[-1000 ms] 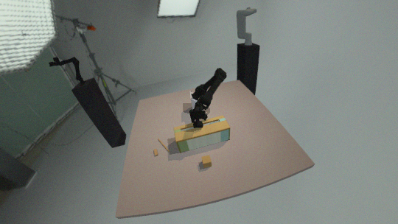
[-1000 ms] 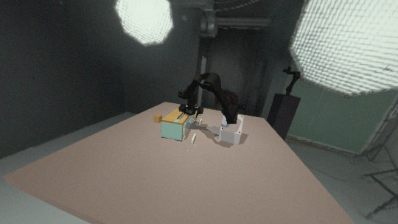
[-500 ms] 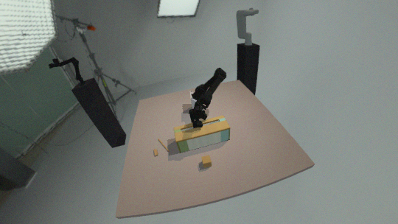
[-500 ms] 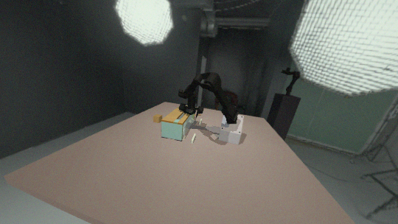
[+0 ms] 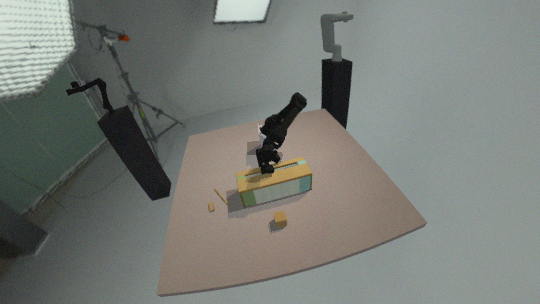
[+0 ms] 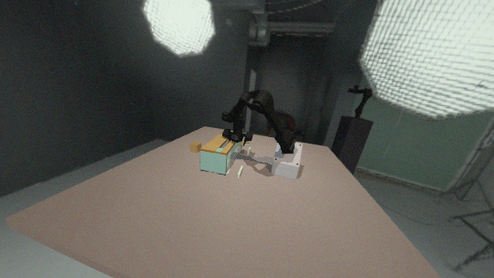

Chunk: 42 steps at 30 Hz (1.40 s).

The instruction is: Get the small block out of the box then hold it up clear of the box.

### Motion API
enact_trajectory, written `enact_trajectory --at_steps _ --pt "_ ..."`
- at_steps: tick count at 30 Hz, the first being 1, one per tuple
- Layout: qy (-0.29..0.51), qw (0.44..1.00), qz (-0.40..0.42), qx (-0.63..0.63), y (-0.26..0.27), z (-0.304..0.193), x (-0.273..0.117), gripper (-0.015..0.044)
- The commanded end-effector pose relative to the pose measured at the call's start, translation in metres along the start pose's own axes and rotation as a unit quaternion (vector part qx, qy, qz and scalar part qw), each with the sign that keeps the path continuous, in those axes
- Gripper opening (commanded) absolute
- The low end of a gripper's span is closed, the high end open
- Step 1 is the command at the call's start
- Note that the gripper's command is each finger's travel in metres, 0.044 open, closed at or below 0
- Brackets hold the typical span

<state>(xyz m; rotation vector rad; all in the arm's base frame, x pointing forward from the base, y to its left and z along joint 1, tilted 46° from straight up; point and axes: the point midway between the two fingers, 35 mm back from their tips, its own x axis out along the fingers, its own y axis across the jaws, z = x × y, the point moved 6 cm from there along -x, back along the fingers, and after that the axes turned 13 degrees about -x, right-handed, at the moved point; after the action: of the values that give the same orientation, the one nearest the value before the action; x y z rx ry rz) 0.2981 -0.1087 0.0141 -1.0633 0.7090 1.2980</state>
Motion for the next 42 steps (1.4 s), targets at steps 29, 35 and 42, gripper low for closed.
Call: enact_trajectory --at_steps 29,35,42 --pt "0.001 1.0 -0.001 0.002 0.006 -0.02 0.006 0.04" --pt "0.002 1.0 -0.001 0.002 0.007 -0.025 0.008 0.04" --pt "0.002 1.0 -0.001 0.002 0.009 -0.032 0.01 0.04"
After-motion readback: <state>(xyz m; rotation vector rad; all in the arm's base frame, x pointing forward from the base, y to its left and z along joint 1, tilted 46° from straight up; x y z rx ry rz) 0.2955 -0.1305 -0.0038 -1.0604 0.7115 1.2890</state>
